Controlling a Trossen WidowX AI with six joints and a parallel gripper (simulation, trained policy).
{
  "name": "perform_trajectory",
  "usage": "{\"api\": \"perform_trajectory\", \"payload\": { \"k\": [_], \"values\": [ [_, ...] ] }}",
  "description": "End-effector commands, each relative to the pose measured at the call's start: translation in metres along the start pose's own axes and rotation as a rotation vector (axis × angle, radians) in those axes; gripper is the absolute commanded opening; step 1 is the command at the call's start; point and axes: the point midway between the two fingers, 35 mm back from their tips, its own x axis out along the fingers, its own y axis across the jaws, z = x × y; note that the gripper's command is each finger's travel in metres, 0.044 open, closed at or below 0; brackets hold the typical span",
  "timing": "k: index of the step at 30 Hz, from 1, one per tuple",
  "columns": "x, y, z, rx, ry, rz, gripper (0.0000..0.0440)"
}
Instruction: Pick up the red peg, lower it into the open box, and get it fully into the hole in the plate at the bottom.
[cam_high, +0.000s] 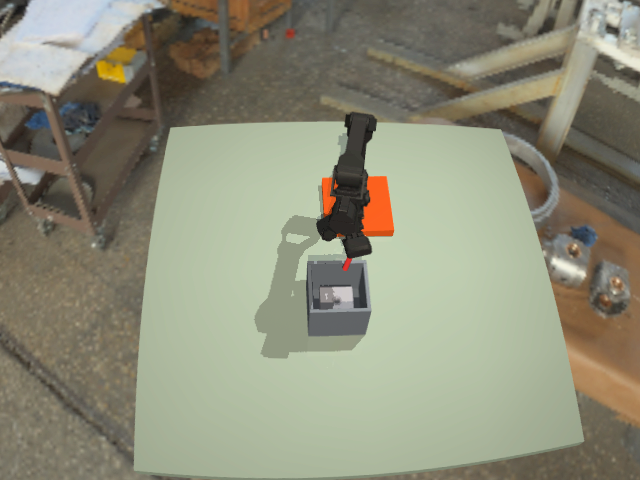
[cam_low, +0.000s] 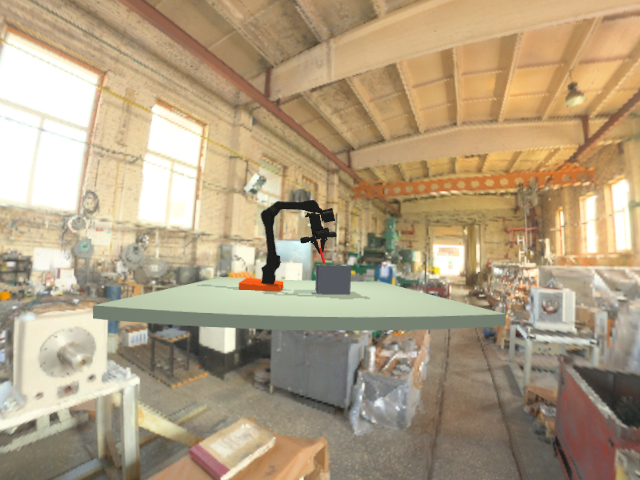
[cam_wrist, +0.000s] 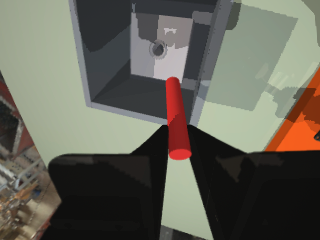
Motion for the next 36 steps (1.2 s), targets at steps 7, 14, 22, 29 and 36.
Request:
{"api": "perform_trajectory", "payload": {
  "k": [7,14,22,29,36],
  "values": [
    [0.017,0.007,0.024,0.020,0.020,-0.035,0.0000],
    [0.039,0.009,0.039,0.024,0.043,-0.063,0.0000],
    [0.065,0.015,0.047,0.005,0.088,-0.077,0.0000],
    [0.088,0.021,0.047,-0.021,0.130,-0.080,0.0000],
    [0.111,0.024,0.048,-0.062,0.156,-0.091,0.0000]
  ]
}}
